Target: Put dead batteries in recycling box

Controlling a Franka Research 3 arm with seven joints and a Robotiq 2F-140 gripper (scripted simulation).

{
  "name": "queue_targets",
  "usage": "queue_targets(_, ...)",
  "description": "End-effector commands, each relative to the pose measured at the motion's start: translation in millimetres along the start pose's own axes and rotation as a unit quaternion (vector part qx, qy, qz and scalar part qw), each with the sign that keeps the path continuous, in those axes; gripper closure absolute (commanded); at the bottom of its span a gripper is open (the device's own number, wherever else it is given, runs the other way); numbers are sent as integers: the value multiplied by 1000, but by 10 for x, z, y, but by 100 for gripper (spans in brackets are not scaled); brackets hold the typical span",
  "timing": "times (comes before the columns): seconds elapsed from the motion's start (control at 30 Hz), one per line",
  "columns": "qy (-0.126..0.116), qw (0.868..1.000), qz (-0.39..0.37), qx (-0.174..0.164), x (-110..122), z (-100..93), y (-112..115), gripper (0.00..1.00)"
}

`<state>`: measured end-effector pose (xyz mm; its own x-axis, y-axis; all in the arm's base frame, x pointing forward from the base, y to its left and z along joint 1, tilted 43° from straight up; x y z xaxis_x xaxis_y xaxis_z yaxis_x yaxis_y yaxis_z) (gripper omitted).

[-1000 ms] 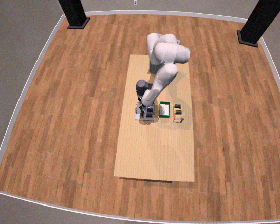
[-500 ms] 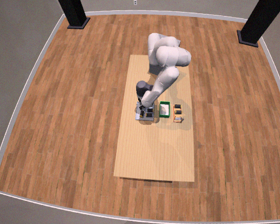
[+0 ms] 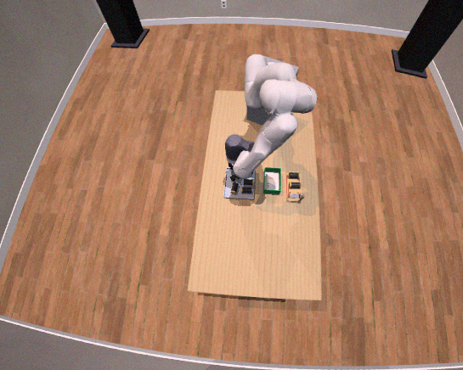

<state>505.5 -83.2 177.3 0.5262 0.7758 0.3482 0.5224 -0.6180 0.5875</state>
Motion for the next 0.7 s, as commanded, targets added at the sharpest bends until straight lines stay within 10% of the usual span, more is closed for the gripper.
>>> queue_targets(0.0, 3, 1000, -4, 0, 19, 6, 3, 71)
queue_targets(0.03, 3, 1000, -4, 0, 19, 6, 3, 84)
queue_targets(0.67, 3, 1000, -4, 0, 19, 6, 3, 84)
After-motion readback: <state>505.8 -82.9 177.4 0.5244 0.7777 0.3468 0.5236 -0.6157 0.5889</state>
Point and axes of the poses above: the point where the finger pads meet when closed, its own z axis out along the fingers, its own x axis across the jaws, y = z × x, the point moved 4 cm from there along -z, back along the fingers, and after that the axes turned 2 degrees about z, right-handed, at the moved point
